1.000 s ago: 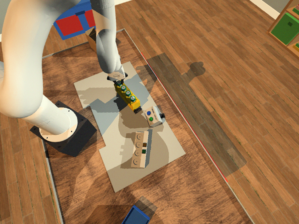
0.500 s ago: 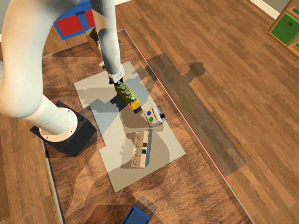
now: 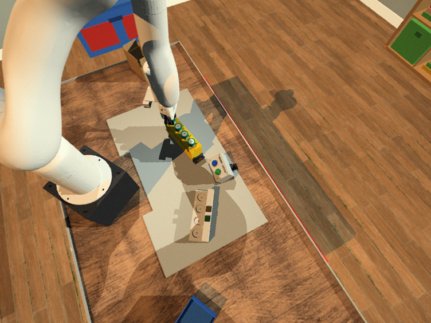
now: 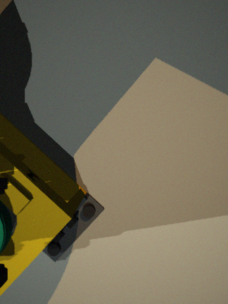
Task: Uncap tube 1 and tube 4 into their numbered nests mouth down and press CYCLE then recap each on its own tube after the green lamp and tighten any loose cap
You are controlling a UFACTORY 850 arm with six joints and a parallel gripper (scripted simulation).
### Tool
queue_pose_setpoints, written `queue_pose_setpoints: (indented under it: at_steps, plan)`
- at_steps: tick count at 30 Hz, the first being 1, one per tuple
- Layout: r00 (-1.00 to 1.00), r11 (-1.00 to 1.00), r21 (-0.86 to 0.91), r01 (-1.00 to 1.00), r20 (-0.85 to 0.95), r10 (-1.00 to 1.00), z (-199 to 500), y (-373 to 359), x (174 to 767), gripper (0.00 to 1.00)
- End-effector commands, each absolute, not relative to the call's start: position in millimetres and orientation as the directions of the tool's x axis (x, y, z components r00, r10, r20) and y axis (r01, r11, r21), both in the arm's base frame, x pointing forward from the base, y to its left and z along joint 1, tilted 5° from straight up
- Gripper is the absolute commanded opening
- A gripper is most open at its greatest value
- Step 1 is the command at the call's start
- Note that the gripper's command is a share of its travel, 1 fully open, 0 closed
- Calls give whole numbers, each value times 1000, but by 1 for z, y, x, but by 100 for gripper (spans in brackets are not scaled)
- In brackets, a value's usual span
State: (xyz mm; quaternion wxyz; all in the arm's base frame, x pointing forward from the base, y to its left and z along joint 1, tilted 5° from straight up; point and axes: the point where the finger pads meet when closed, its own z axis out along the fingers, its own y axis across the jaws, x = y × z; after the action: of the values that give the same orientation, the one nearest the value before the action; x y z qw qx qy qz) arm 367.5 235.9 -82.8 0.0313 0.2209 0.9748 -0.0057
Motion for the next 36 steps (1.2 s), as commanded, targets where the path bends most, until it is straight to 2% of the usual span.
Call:
queue_pose_setpoints:
  at_steps: [1, 2, 3, 15, 18, 23, 26, 28, 36]
  plan:
    - [-916, 917, -36, 398, -78, 394, -82, 236, 368, 0]
    - [-916, 917, -36, 398, -78, 394, -82, 236, 368, 0]
    - [-916, 917, -36, 398, -78, 394, -82, 236, 368, 46]
    - [-916, 917, -36, 398, -78, 394, -82, 236, 368, 46]
    - [-789, 791, -15, 612, -85, 609, -83, 236, 368, 46]
    - [-735, 737, -8, 676, -86, 673, -82, 237, 368, 46]
    - [-560, 562, 12, 827, -85, 824, -82, 237, 368, 46]
    - [-545, 548, 13, 836, -85, 834, -82, 237, 368, 46]
    - [-160, 163, 46, 985, -72, 984, -82, 237, 368, 46]
